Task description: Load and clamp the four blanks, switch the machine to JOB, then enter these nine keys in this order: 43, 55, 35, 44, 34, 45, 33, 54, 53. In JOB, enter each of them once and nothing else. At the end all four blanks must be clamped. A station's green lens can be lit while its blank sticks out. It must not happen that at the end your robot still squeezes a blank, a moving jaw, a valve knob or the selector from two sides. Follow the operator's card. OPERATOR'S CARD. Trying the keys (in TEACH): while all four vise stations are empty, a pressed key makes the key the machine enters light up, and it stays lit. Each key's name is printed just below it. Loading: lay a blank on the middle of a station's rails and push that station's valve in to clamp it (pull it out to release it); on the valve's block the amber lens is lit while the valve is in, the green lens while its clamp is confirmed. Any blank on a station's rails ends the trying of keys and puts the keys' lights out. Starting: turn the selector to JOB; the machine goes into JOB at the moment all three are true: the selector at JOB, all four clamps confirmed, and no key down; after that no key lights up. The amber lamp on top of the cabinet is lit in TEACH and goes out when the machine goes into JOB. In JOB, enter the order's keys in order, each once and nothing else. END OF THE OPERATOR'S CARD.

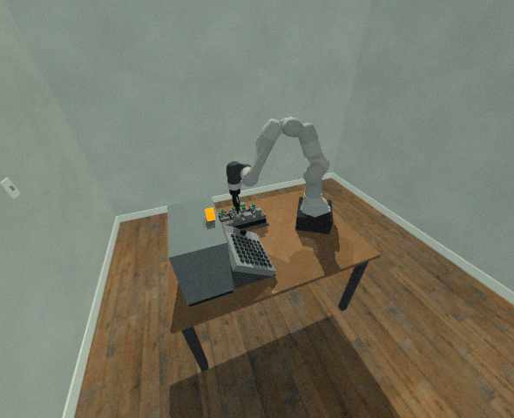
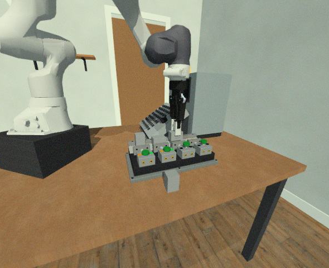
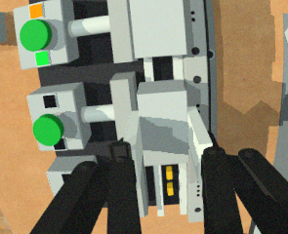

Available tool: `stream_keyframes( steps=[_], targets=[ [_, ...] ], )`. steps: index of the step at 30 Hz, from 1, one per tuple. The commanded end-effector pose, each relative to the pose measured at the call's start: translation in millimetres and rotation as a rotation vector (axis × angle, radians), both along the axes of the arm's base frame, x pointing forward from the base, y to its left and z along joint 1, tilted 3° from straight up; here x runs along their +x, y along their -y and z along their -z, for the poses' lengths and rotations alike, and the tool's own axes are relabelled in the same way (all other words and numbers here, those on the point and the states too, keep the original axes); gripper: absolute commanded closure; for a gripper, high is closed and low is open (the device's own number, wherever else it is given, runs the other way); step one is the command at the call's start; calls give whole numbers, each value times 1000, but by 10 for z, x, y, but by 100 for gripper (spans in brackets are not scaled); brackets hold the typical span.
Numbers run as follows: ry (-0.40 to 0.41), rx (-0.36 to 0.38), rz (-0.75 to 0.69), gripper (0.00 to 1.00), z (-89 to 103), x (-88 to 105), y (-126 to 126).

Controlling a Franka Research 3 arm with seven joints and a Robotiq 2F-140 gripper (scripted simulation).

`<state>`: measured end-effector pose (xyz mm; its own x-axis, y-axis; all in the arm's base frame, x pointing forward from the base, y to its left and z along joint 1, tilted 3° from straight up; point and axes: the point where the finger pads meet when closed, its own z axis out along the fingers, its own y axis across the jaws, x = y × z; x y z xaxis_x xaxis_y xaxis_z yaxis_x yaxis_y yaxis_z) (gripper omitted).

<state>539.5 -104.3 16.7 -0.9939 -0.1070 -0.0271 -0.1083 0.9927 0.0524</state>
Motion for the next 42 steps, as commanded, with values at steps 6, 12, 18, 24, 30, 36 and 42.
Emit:
stream_keyframes(
  steps=[6, 12, 18, 24, 30, 36, 42],
  targets=[
    [6, -2, 7, 100, -11, 26, 9],
    [6, -2, 7, 100, -11, 26, 9],
    [6, -2, 7, 100, -11, 26, 9],
    [6, -2, 7, 100, -3, 26, 8],
    [6, -2, 6, 100, 19, 29, 8],
    [6, -2, 6, 100, 39, 31, 8],
    [6, -2, 6, 100, 74, 35, 7]
  ],
)
